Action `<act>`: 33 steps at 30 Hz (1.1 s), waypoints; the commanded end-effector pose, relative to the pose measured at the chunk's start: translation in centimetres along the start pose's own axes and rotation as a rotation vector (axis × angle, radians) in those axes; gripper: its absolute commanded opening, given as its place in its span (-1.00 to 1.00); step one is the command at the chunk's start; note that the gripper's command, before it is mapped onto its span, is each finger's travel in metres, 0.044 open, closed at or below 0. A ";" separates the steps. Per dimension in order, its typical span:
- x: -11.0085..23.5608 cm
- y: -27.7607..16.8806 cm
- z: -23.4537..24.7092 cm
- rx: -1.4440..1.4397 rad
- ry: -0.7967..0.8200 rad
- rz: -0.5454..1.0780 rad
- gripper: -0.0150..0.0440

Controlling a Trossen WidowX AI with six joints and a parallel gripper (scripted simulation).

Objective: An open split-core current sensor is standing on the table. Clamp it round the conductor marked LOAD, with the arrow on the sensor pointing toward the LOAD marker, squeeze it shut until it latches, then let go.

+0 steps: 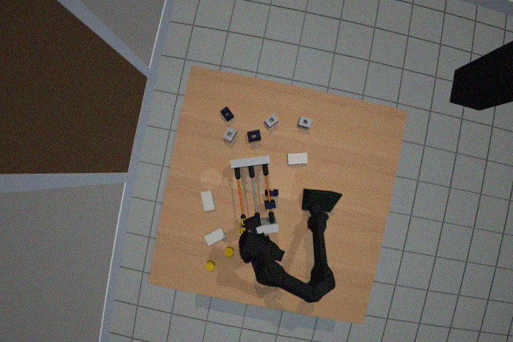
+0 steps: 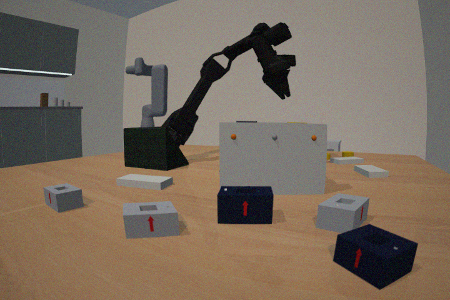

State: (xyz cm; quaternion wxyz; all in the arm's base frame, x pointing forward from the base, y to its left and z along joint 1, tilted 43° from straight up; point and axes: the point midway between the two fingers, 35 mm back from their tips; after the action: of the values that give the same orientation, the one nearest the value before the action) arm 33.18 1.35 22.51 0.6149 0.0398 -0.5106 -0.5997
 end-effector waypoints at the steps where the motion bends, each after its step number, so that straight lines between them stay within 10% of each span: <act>1: 0.0 -3.3 -2.6 -0.039 -0.025 0.029 0.64; 13: -1.0 -21.6 -7.2 -0.200 -0.032 0.152 0.47; 33: -3.0 -22.2 -7.4 -0.202 -0.033 0.153 0.47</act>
State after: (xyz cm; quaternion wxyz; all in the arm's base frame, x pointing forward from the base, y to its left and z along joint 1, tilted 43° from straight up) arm 23.43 -7.14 2.99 0.6509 -0.0721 -0.4622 -0.5979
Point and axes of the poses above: the point midway between the two fingers, 35 mm back from their tips, its own x axis back along the fingers, its own z axis across the jaws, y = z × x, and after that the axes turned 15 degrees about x, right-handed
